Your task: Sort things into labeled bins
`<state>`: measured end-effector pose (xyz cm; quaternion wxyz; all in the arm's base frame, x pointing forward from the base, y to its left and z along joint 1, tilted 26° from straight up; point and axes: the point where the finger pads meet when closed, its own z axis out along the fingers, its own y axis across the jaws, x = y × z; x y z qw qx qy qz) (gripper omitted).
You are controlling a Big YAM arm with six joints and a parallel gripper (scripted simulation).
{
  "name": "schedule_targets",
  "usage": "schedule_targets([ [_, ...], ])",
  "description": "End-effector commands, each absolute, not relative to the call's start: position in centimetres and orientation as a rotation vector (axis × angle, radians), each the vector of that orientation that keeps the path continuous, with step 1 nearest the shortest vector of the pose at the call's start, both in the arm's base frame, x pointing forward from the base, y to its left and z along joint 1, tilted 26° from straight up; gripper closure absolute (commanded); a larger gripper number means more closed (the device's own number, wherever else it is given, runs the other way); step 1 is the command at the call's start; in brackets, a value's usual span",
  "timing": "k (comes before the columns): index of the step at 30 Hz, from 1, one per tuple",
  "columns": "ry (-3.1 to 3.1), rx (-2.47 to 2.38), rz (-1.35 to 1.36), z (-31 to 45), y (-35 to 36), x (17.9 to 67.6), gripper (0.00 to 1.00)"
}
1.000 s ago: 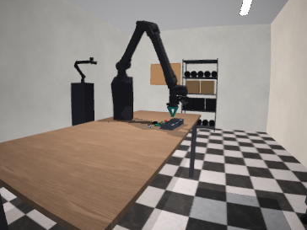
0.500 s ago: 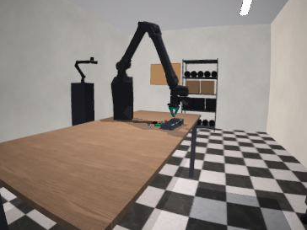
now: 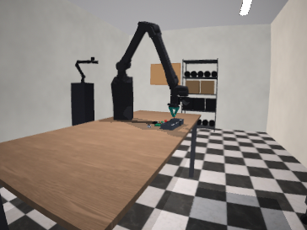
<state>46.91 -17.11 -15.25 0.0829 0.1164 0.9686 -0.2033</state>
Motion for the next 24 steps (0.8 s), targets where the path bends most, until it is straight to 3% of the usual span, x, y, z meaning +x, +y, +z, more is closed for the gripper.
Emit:
schedule_targets([
  [1, 2.845, 0.353, -0.604, -13.5, -17.1, 49.0, 0.92],
  [24, 2.862, 0.356, -0.610, -15.2, -18.2, 48.5, 0.92],
])
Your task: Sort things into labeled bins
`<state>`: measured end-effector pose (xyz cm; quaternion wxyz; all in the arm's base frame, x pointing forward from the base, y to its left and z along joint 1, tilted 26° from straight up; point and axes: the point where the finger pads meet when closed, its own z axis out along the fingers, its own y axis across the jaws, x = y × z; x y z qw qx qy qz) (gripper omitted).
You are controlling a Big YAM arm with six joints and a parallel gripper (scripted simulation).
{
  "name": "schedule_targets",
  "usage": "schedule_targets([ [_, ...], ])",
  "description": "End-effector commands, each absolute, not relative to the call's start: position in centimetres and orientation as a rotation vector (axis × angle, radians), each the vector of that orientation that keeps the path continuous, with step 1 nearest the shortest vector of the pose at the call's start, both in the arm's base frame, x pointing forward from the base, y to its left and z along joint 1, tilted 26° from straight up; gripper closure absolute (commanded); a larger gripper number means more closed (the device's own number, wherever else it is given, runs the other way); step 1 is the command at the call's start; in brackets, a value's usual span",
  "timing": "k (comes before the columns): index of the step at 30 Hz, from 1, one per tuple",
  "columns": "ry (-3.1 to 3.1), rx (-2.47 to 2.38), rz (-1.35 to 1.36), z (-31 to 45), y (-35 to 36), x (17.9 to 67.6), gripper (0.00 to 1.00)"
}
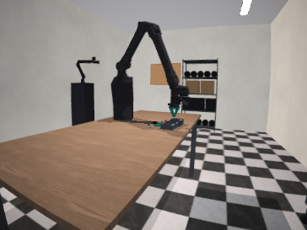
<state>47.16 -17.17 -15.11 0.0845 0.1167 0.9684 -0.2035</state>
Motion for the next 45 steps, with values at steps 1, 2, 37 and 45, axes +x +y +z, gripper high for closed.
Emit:
schedule_targets([
  [1, 2.862, 0.354, -0.610, -15.5, -18.3, 48.5, 0.92],
  [2, 2.863, 0.354, -0.609, -15.7, -18.4, 48.5, 0.92],
  [37, 2.865, 0.345, -0.607, -18.9, -19.3, 48.9, 0.92],
  [45, 2.865, 0.345, -0.607, -19.0, -19.3, 48.9, 0.92],
])
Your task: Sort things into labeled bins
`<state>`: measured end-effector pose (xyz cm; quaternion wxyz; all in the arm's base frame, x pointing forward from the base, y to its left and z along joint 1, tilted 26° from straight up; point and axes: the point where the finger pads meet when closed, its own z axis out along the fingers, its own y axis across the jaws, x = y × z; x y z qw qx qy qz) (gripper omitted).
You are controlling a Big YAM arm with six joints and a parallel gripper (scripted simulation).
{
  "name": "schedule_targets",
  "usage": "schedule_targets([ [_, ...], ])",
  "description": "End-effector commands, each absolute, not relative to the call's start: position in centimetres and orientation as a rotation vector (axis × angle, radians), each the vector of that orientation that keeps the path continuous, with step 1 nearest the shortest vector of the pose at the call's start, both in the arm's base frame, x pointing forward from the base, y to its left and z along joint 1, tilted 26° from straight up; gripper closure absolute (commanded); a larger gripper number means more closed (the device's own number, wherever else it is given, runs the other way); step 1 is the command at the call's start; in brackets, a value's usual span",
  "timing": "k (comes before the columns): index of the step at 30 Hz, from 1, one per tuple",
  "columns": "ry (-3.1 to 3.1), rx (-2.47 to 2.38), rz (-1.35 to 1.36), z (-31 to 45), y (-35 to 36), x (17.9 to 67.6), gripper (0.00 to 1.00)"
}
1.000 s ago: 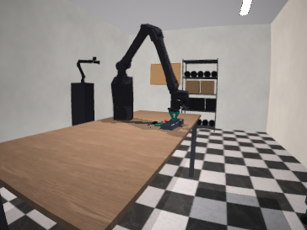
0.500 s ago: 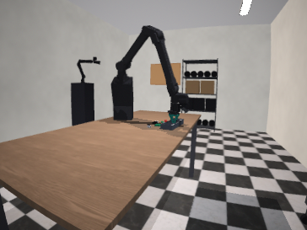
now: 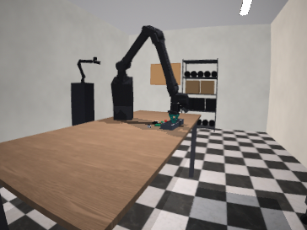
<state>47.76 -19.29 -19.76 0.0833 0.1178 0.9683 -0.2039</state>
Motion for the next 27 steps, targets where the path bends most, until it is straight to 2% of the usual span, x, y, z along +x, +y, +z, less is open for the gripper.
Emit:
schedule_targets([
  [1, 2.865, 0.345, -0.607, -19.0, -19.3, 48.9, 0.92],
  [27, 2.865, 0.332, -0.603, -17.8, -18.2, 48.8, 0.92],
])
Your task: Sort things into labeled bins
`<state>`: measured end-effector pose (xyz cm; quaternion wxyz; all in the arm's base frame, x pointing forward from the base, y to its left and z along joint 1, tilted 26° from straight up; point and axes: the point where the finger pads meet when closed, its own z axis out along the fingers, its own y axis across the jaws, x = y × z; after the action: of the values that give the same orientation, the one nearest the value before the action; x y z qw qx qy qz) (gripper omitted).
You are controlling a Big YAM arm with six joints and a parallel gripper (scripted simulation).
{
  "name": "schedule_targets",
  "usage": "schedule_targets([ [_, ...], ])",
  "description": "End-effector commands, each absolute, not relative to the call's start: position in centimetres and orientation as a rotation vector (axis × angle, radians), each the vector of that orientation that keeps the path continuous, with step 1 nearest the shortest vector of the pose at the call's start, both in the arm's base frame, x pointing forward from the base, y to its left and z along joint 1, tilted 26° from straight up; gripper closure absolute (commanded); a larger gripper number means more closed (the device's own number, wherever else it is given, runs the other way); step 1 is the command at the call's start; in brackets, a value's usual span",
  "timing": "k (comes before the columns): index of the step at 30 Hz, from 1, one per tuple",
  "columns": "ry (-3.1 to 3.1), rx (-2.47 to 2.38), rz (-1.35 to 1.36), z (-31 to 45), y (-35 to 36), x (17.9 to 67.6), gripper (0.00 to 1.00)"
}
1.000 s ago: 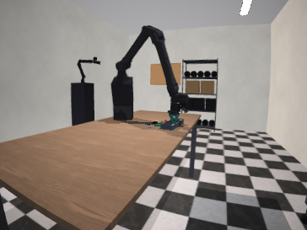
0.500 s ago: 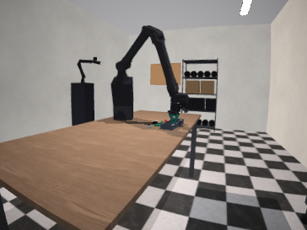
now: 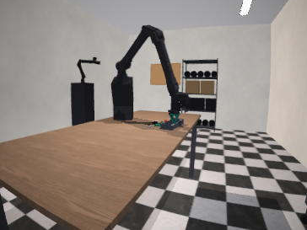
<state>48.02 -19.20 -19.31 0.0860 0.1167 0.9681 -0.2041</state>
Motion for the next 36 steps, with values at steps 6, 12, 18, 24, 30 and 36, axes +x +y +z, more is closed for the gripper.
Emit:
schedule_targets([
  [6, 2.863, 0.337, -0.604, -17.1, -17.9, 48.7, 0.92],
  [12, 2.863, 0.354, -0.607, -16.4, -18.1, 48.4, 0.92],
  [18, 2.881, 0.351, -0.607, -16.8, -17.9, 47.8, 0.92],
  [24, 2.863, 0.338, -0.605, -14.5, -16.7, 48.3, 0.92],
  [30, 2.862, 0.382, -0.609, -13.5, -17.7, 47.6, 0.92],
  [36, 2.891, 0.338, -0.607, -15.4, -16.7, 47.0, 0.92],
])
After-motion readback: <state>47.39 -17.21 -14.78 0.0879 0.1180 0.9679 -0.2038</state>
